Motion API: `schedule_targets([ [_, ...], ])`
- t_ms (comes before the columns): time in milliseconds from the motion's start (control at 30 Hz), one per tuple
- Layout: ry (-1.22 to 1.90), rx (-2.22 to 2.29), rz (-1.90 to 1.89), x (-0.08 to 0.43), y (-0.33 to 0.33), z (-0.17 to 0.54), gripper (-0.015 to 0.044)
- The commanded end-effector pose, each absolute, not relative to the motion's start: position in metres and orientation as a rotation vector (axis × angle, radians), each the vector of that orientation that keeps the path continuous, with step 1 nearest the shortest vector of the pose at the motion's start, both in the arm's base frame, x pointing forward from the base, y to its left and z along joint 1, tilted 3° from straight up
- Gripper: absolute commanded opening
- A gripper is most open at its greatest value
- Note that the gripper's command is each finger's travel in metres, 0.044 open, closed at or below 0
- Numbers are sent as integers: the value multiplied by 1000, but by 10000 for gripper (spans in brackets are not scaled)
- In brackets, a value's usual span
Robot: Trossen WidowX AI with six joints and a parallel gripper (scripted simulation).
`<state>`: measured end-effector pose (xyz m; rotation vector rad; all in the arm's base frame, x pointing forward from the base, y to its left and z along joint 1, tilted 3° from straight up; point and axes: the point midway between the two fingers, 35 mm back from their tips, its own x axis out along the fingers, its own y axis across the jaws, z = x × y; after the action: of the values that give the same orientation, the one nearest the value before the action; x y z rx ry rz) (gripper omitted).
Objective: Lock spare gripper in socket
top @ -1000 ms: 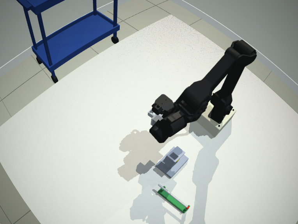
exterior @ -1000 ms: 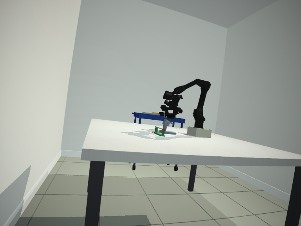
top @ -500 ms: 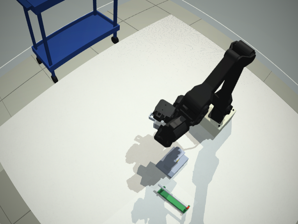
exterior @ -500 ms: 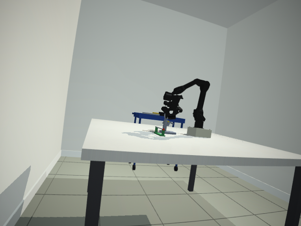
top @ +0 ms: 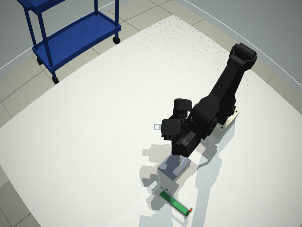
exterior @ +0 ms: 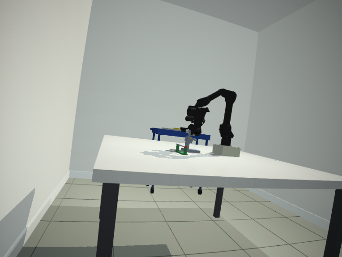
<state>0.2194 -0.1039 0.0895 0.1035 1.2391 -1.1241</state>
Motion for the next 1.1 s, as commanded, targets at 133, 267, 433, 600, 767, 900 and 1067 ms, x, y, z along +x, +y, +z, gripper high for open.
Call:
schedule_targets([
  [133, 1387, -221, -948, 224, -91, 97, 0],
  [267, 1450, -367, -861, 226, -85, 99, 0],
  [433, 1522, -550, -748, 228, -77, 103, 0],
  [600, 1586, -735, -631, 230, -69, 107, 0],
  [767, 1642, -921, -511, 233, -61, 111, 0],
  [900, 1678, -1072, -412, 235, -53, 114, 0],
  [1067, 1717, -1260, -286, 238, -44, 119, 0],
])
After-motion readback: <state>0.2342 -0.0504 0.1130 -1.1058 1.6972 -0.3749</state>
